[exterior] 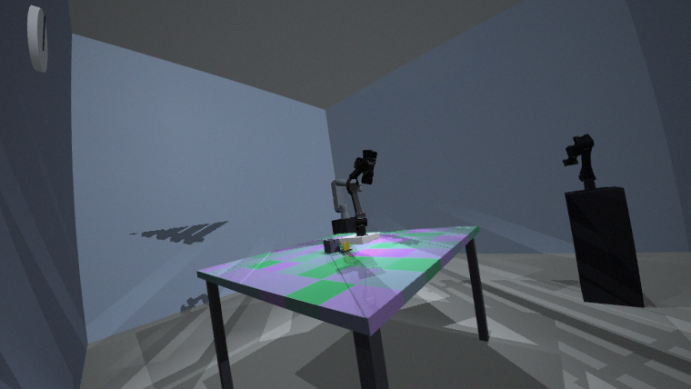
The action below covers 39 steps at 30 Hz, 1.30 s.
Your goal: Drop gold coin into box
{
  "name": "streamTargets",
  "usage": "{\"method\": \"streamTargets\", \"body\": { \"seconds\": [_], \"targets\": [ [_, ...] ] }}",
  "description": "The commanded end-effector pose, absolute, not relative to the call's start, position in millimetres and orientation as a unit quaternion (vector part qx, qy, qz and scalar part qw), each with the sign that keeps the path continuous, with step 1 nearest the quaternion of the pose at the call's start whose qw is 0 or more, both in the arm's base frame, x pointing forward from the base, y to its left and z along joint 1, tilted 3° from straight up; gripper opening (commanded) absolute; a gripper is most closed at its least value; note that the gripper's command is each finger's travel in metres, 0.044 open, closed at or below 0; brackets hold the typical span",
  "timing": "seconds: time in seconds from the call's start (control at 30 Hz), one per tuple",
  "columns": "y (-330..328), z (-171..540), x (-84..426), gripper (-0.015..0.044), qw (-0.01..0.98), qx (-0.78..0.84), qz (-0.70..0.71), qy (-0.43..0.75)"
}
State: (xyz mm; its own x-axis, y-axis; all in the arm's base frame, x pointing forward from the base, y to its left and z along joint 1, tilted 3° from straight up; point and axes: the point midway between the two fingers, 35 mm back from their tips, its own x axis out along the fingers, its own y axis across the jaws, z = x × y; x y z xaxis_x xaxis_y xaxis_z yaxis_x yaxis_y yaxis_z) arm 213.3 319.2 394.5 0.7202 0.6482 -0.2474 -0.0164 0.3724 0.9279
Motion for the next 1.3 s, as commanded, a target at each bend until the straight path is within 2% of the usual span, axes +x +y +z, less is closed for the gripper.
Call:
{"method": "streamTargets", "body": {
  "seconds": [0.0,0.13,0.3,0.47,0.67,0.93,1.27],
  "targets": [
    [305.8,336.6,244.8,0.0161,0.831,0.408,0.164,0.342],
    [278.0,278.5,272.9,0.0161,0.864,0.295,0.108,0.394],
    [230.3,212.1,292.7,0.0161,0.860,0.168,0.048,0.479],
    [170.7,152.1,292.6,0.0161,0.806,0.061,0.005,0.589],
    [110.2,107.0,269.8,0.0161,0.705,-0.003,-0.006,0.710],
    [108.2,104.0,268.6,0.0161,0.701,-0.004,-0.005,0.713],
    [103.9,60.6,264.5,0.0161,0.701,-0.004,-0.005,0.713]
  ]
}}
